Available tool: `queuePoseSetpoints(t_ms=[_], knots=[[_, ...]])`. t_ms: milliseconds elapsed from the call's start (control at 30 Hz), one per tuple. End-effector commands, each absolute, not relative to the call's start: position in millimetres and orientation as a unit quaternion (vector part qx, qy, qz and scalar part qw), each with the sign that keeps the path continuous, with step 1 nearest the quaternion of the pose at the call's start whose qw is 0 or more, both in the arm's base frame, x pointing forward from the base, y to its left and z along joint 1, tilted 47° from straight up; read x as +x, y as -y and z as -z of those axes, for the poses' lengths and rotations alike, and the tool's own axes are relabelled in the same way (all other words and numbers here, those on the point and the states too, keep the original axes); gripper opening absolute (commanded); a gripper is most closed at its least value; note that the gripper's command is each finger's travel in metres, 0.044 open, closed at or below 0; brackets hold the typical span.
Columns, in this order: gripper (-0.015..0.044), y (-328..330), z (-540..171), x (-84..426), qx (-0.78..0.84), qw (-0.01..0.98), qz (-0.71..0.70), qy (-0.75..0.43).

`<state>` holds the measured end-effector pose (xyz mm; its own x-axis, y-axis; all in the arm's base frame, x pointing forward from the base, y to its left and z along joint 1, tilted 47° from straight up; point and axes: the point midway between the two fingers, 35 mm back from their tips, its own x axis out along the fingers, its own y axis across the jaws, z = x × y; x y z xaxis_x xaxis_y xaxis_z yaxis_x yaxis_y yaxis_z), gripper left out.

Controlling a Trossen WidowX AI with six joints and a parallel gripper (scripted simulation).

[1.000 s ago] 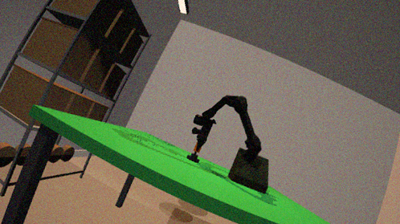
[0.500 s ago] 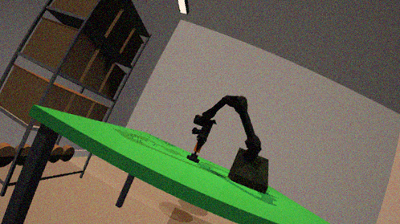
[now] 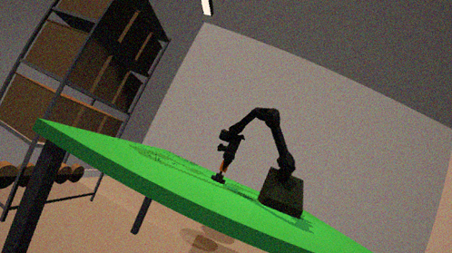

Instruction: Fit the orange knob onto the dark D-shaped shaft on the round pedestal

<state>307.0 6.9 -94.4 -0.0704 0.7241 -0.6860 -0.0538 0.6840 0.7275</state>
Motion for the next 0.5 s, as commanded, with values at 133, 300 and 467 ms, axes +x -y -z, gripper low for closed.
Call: queuePoseSetpoints(t_ms=[133,300,467], knots=[[0.0000,-6.4,96.0,309.9,0.197,0.653,-0.363,-0.634],[0.0000,-6.2,95.7,311.9,0.197,0.653,-0.363,-0.634],[0.0000,-6.4,94.7,311.8,0.197,0.653,-0.363,-0.634]])
